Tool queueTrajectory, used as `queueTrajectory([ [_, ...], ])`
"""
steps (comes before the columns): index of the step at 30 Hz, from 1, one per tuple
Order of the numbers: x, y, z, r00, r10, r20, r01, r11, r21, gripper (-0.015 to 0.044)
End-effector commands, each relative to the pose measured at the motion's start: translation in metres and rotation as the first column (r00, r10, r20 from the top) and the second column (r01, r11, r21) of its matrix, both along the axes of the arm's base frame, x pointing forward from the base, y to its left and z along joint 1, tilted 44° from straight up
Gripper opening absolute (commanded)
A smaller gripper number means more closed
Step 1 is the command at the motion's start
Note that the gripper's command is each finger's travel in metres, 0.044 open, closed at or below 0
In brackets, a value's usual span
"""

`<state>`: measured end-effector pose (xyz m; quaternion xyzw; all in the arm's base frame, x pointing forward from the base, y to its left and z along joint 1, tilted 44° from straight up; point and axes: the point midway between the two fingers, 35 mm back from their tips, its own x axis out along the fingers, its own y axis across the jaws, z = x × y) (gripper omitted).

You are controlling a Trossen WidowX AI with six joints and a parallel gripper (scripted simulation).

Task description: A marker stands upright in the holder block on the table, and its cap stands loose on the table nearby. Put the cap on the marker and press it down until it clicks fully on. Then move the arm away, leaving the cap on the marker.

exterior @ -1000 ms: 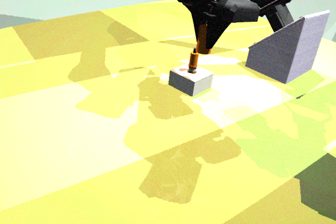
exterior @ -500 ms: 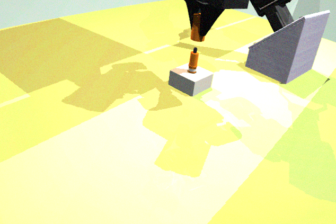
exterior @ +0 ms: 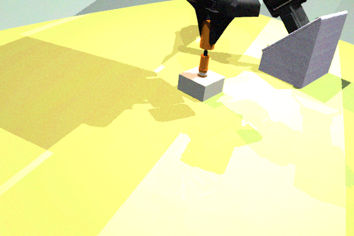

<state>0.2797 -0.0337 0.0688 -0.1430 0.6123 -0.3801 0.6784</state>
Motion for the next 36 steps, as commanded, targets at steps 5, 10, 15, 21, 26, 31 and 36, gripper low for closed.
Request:
queueTrajectory([
  [5,0.0,-0.009,-0.009,1.0,0.003,-0.002,-0.003,1.0,-0.005,0.0],
  [10,0.0,-0.015,-0.015,1.0,0.004,-0.002,-0.004,1.0,-0.005,0.0],
  [15,-0.001,-0.021,-0.021,1.0,0.003,-0.002,-0.003,1.0,-0.006,0.0],
  [21,-0.002,-0.028,-0.027,1.0,0.003,-0.002,-0.003,1.0,-0.007,0.0],
  [26,-0.002,-0.032,-0.031,1.0,0.003,-0.002,-0.003,1.0,-0.008,0.0],
  [31,-0.002,-0.032,-0.031,1.0,0.003,-0.002,-0.003,1.0,-0.008,0.0],
  [36,-0.003,-0.031,-0.031,1.0,0.0,-0.001,0.0,1.0,-0.004,0.0105],
])
